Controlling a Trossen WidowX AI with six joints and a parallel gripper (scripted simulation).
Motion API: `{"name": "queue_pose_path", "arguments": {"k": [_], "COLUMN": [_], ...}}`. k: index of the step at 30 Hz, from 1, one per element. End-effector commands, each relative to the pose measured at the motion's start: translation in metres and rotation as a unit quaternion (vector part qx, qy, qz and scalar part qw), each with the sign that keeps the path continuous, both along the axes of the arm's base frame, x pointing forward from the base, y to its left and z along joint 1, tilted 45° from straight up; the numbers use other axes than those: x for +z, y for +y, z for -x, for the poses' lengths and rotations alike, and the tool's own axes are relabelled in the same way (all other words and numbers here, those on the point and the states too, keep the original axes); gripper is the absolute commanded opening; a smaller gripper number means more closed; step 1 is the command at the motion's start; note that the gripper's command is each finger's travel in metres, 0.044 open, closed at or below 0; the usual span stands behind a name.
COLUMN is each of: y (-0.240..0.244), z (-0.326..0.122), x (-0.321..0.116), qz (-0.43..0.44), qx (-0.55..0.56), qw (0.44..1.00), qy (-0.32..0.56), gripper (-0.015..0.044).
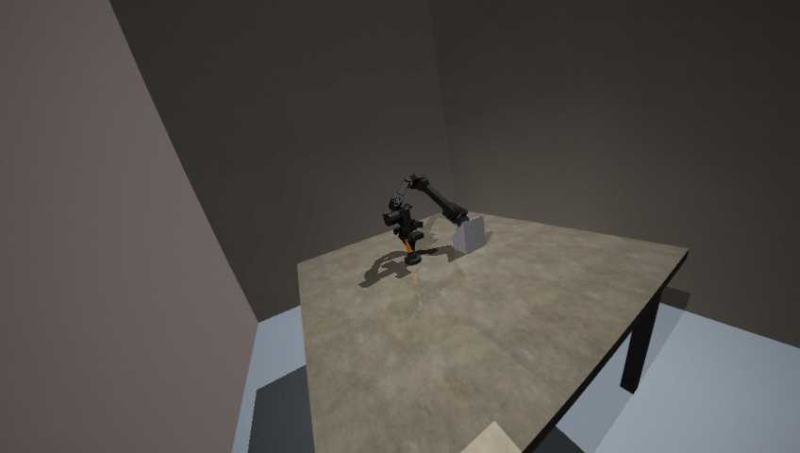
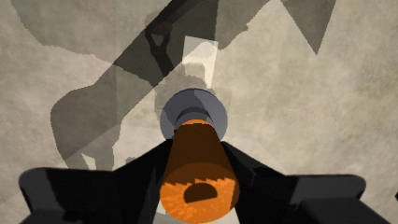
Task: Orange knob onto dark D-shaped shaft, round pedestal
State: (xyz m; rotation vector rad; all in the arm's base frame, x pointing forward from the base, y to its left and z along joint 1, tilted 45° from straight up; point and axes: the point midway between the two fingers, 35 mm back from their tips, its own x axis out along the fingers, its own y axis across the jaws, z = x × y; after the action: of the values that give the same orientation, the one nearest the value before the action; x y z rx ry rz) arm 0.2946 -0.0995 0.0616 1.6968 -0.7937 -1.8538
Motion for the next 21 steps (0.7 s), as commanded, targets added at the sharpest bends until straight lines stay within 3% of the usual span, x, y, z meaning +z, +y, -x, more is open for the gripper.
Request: {"name": "queue_pose_path", "arguments": {"k": [1, 21], "y": [0.0009, -0.0008], "z": [0.0001, -0.0041], "x": [0.001, 0.0065], "qz": [-0.001, -0.003], "qx": [-0.001, 0.019], "qw": [1.0, 1.0], "qy": [-0.001, 0.019], "gripper": [0.0, 0.0]}}
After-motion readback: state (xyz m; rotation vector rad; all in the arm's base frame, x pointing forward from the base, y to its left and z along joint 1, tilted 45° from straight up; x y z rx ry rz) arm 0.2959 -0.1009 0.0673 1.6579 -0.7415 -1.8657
